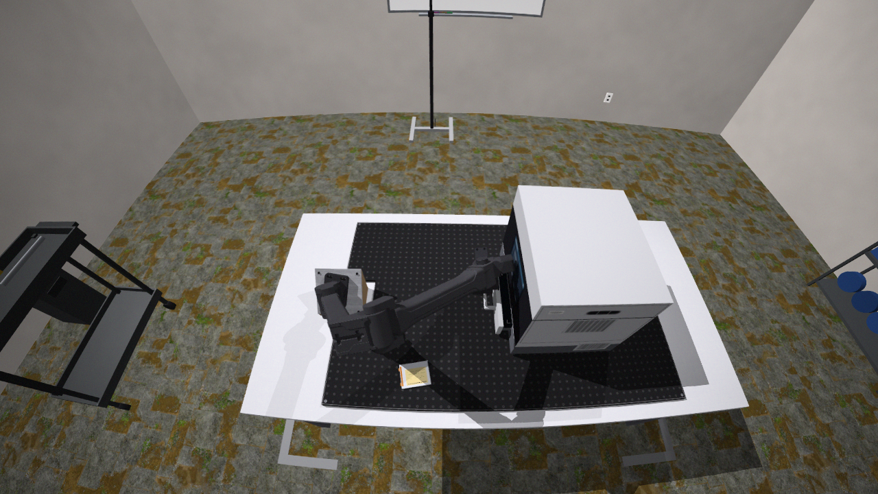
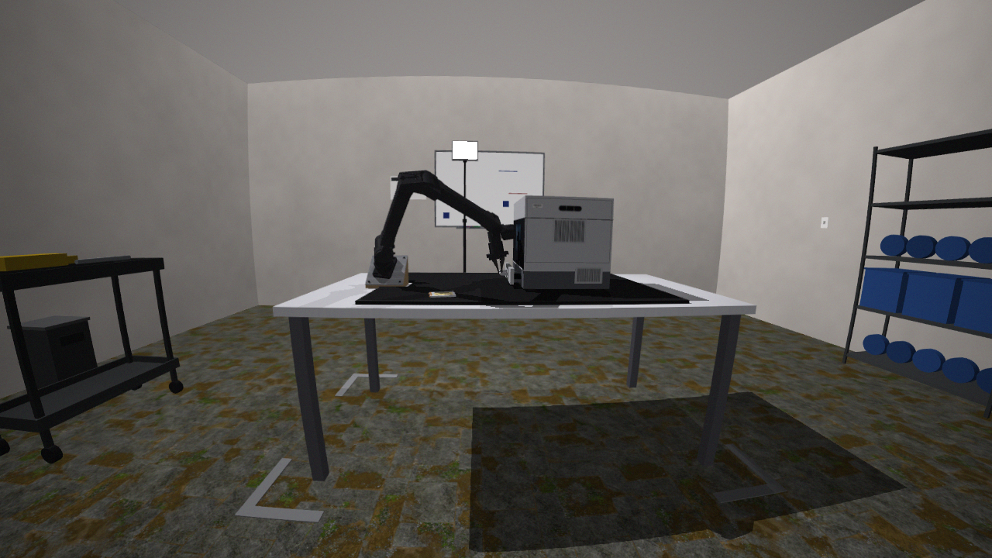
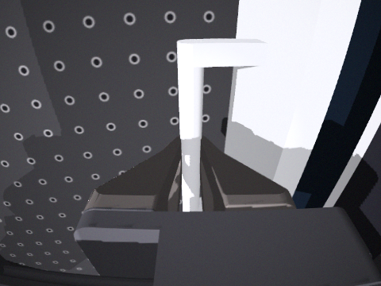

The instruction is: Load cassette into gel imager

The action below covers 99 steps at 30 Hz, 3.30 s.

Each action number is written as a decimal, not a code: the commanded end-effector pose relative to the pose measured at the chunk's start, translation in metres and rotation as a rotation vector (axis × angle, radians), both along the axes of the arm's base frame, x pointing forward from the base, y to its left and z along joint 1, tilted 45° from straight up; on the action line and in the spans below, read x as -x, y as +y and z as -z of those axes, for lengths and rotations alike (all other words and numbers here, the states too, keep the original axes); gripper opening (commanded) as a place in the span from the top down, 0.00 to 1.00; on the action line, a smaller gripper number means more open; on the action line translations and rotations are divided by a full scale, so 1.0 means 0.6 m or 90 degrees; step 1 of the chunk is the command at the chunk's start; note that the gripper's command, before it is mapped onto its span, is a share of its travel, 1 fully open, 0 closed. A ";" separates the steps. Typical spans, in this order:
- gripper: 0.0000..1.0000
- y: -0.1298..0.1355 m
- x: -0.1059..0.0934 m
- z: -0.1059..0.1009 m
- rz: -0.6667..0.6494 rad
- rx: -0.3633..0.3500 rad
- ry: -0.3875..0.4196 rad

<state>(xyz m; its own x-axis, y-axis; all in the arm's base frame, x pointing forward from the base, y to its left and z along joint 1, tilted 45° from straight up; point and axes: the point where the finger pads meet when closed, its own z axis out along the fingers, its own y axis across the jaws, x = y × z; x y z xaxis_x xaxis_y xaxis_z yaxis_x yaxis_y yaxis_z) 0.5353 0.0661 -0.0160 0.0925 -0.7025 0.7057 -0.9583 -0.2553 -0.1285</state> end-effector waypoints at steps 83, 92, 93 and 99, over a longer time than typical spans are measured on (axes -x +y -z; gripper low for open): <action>0.93 -0.001 0.078 -0.013 0.035 0.000 0.030; 0.93 0.000 0.098 -0.013 0.032 0.000 0.030; 0.93 -0.001 0.099 -0.012 0.033 -0.001 0.028; 0.93 -0.006 0.101 -0.012 0.038 -0.005 0.017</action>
